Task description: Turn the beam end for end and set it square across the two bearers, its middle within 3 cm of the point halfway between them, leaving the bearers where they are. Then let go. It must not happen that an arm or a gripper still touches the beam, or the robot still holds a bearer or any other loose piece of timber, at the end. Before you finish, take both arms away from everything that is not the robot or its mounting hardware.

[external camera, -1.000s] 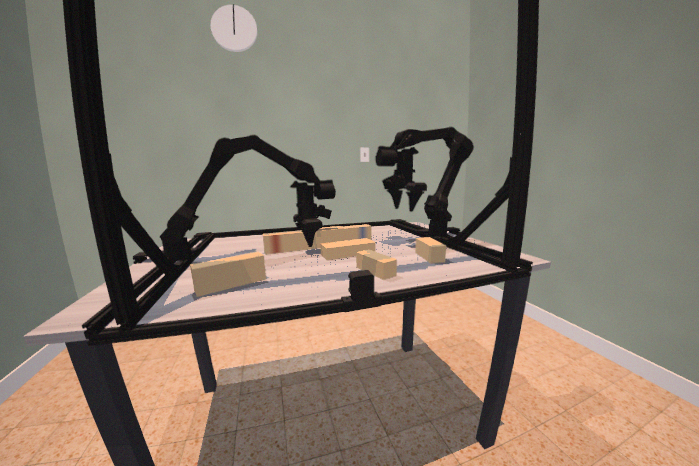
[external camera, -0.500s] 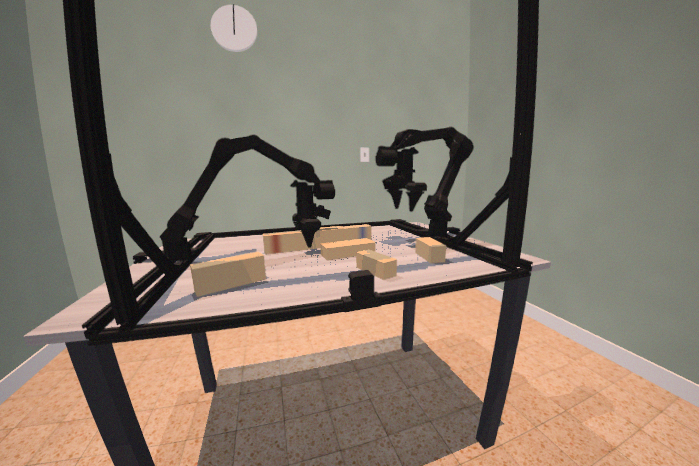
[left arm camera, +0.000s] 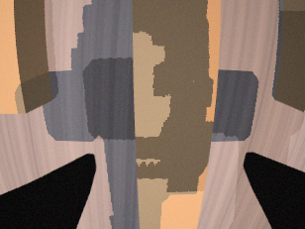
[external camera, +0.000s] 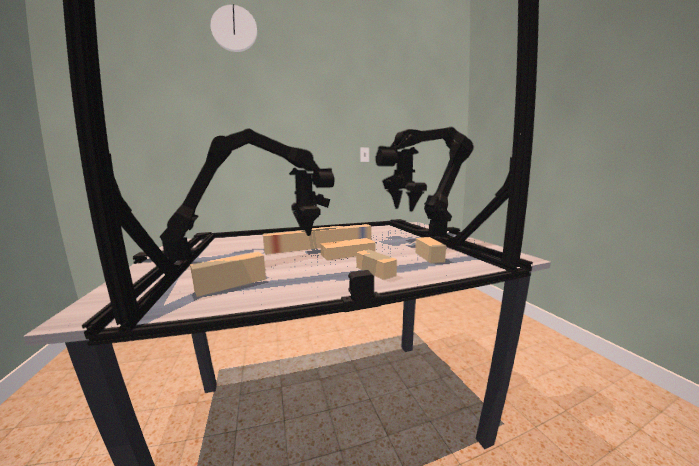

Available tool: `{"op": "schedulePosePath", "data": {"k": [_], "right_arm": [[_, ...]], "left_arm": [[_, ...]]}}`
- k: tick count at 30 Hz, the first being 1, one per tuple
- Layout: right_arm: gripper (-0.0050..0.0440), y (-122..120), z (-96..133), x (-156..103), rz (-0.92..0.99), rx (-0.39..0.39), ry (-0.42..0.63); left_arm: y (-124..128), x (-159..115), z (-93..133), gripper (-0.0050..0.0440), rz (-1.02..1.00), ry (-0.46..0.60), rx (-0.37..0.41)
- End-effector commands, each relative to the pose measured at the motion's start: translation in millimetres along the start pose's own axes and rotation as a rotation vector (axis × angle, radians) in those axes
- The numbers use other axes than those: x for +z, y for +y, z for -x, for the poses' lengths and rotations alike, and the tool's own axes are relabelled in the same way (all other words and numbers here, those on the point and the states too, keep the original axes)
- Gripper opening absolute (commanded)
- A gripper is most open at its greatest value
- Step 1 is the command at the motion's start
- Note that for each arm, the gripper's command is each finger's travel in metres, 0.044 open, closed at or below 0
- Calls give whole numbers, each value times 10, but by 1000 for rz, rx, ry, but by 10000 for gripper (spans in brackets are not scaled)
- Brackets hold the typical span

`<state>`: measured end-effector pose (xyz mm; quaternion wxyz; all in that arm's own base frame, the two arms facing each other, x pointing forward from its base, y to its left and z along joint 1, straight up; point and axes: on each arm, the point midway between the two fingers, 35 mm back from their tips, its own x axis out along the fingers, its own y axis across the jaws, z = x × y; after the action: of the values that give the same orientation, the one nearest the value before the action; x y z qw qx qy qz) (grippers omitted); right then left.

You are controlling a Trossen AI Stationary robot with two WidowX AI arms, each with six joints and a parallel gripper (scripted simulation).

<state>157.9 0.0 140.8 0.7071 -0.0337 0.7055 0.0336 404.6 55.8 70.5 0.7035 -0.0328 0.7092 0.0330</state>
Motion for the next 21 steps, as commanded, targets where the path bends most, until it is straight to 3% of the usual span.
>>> {"op": "schedulePosePath", "data": {"k": [1,12,17,21], "right_arm": [[440,0,1,-4,3,0,2],[440,0,1,-4,3,0,2],[440,0,0,0,0,0,0],[440,0,0,0,0,0,0]], "left_arm": [[-2,19,99,440,5,-8,-1],[6,-68,278,440,5,-8,-1],[-4,-50,253,440,1,-8,0],[-47,-201,358,440,1,-8,0]]}}
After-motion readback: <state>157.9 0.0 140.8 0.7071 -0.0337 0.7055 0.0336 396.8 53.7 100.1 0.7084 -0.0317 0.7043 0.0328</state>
